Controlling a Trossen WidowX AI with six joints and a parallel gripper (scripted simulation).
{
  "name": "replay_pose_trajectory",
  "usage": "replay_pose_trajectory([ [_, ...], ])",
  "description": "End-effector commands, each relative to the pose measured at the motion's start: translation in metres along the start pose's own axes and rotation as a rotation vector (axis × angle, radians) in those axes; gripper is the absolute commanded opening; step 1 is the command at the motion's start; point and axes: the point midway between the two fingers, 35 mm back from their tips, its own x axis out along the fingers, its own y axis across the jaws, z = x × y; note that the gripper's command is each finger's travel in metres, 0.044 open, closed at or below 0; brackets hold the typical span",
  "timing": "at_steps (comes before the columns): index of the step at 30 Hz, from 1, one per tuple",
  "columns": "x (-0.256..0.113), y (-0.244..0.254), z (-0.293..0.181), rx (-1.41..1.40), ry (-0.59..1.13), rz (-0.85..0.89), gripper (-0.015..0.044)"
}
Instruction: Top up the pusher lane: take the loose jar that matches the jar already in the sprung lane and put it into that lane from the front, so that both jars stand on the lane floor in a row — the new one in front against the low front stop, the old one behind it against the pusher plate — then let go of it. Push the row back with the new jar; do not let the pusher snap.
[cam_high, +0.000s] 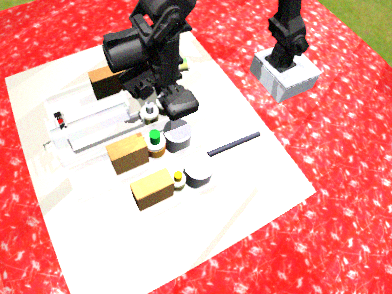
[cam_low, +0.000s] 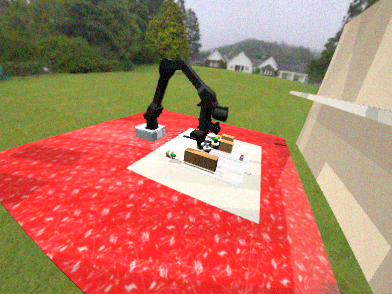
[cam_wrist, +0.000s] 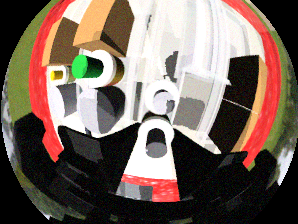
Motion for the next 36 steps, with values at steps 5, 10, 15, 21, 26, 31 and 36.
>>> replay_pose_trajectory([
  [5,0.005,0.0,0.006,-0.002,-0.022,0.002,0.0],
  [10,0.006,0.0,0.006,-0.002,-0.022,0.002,0.0],
  [15,0.008,0.0,0.006,-0.002,-0.022,0.002,0.0],
  [21,0.009,0.0,0.005,-0.002,-0.022,0.002,0.0],
  [26,0.011,0.0,0.005,-0.002,-0.022,0.002,0.0],
  [31,0.012,0.0,0.005,-0.002,-0.022,0.002,0.0],
  [36,0.014,0.0,0.005,-0.002,-0.022,0.002,0.0],
])
